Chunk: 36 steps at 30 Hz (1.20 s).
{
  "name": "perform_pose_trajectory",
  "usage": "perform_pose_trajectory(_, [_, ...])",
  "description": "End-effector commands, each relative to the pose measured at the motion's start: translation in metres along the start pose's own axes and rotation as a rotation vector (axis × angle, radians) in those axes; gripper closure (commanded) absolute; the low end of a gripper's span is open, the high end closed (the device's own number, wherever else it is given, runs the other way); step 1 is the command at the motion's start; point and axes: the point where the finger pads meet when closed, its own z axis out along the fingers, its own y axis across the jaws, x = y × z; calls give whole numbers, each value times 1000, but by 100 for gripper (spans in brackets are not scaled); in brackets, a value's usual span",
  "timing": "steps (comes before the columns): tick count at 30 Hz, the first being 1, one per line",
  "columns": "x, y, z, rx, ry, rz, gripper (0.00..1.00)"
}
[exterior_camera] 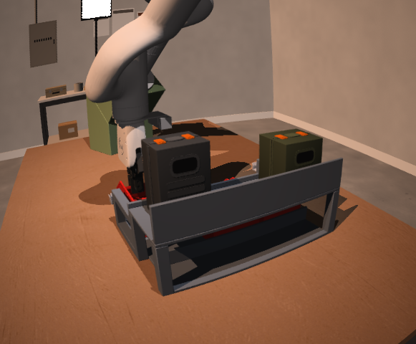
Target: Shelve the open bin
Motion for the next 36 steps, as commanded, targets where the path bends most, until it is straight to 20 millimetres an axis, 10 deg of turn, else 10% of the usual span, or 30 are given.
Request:
perform_pose_trajectory(1, [0,8,0,-1,0,0,100])
perform_pose_trajectory(36, [0,27,0,-1,0,0,100])
